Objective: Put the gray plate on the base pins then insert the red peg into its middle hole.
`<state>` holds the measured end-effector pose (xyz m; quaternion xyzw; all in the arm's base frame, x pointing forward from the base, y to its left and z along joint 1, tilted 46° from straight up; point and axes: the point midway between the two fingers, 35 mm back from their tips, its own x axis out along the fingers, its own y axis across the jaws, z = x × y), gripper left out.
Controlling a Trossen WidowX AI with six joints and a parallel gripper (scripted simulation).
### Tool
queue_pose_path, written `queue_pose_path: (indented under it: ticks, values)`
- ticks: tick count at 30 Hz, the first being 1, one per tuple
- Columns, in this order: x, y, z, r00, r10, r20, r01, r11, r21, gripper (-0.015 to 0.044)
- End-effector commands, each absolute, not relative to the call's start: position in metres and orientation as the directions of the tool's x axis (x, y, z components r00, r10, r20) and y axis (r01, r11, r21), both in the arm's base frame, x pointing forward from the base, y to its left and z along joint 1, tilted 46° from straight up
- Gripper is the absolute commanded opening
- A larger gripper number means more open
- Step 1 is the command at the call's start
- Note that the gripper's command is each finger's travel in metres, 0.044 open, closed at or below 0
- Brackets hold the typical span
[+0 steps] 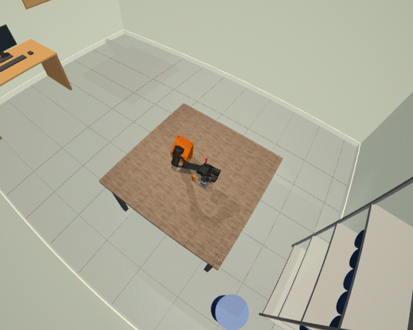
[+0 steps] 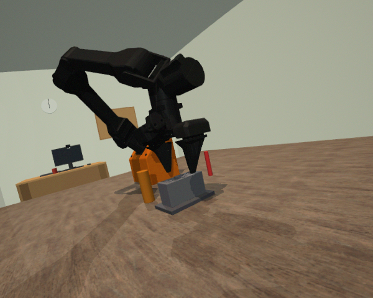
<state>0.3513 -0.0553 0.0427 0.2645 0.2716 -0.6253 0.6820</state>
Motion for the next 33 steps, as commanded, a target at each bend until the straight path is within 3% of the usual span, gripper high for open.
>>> queue_pose_path:
  ticks: [1, 27, 33]
  values:
    - [0.35, -0.061, 0.036, 0.061, -0.714, -0.697, 0.997, 0.076, 0.009, 0.044]
    - [0.351, -0.09, 0.01, 0.061, -0.717, -0.695, 0.997, 0.076, 0.008, 0.044]
    - [0.351, -0.09, 0.01, 0.061, -0.717, -0.695, 0.997, 0.076, 0.008, 0.0282]
